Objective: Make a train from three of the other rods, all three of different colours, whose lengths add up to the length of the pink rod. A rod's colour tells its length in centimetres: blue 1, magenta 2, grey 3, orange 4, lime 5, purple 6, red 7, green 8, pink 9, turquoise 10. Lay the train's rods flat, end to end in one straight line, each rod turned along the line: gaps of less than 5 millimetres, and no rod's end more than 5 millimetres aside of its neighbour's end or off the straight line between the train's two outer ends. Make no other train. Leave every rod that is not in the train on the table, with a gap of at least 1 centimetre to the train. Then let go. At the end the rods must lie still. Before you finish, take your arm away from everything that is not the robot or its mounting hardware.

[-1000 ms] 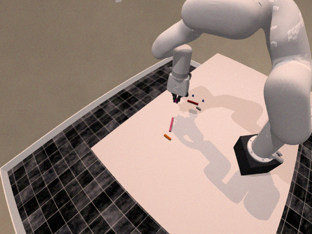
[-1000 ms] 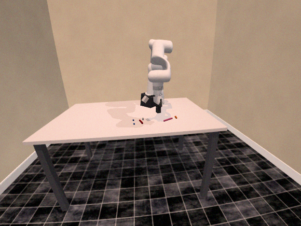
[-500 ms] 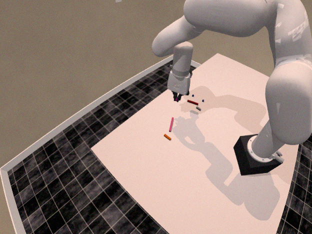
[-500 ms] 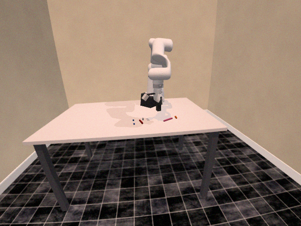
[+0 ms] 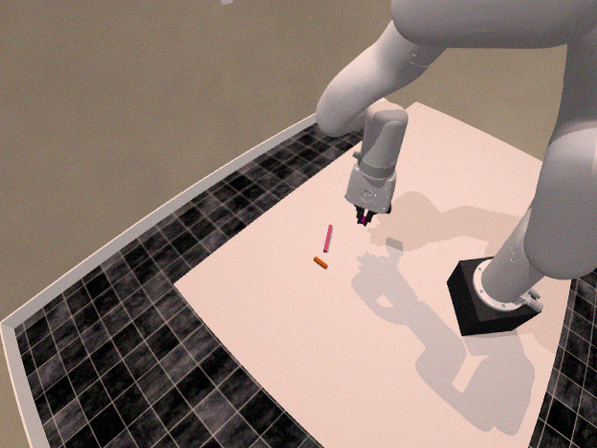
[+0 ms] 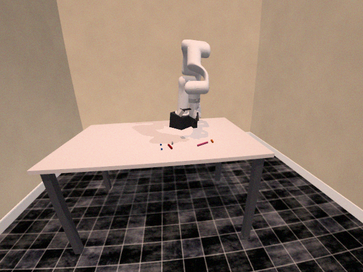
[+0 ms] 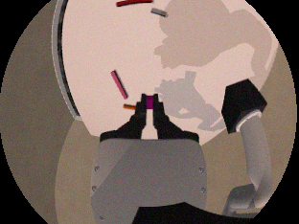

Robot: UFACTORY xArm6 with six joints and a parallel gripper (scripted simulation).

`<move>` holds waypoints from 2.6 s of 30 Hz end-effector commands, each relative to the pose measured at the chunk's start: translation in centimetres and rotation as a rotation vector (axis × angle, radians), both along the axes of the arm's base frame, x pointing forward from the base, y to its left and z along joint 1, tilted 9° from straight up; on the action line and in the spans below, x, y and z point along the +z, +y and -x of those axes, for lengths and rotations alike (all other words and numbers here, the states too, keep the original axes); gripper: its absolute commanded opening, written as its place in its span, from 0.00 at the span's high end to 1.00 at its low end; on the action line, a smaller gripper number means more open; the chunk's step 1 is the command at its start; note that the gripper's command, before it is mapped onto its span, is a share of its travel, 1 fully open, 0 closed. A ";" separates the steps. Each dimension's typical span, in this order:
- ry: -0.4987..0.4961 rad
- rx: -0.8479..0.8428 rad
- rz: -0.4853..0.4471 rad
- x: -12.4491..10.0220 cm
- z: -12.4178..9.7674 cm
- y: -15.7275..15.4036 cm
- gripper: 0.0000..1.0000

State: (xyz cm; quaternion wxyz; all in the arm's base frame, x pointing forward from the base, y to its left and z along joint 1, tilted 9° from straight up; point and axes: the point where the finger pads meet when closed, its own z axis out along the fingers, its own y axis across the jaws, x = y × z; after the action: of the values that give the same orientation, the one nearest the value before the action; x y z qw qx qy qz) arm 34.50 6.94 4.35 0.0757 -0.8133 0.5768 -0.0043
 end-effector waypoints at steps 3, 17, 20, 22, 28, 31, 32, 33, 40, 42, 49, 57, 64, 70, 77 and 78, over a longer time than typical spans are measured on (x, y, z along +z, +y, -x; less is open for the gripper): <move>-0.019 -0.002 -0.001 0.2 0.5 0.2 0.96; -0.019 -0.002 -0.001 -0.1 0.4 0.3 0.96; -0.020 -0.002 -0.001 -0.5 0.4 0.3 0.96; -0.020 -0.002 -0.001 -1.1 0.4 0.4 0.96; -0.020 -0.002 -0.001 -3.4 0.1 0.7 0.96; -0.020 -0.002 -0.001 -4.7 0.0 0.9 0.96; -0.020 -0.002 -0.001 -5.1 -0.1 1.0 0.96; -0.020 -0.002 -0.001 -5.6 -0.1 1.0 0.96; -0.020 -0.002 -0.001 -7.3 -0.3 1.3 0.96; -0.020 -0.002 -0.001 -7.8 -0.3 1.3 0.96; -0.020 -0.002 -0.001 -8.4 -0.4 1.4 0.96; -0.020 -0.002 -0.001 -8.4 -0.4 1.4 0.96; -0.020 -0.002 -0.001 -8.4 -0.4 1.4 0.96; -0.020 -0.002 -0.001 -8.4 -0.4 1.4 0.96; -0.020 -0.002 -0.001 -8.4 -0.4 1.4 0.96; -0.020 -0.002 -0.001 -8.4 -0.4 1.4 0.96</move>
State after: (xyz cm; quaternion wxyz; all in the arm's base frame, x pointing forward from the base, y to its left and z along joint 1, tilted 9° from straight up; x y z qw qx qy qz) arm 34.80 8.35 -4.16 0.0811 -0.8127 0.5769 -0.0111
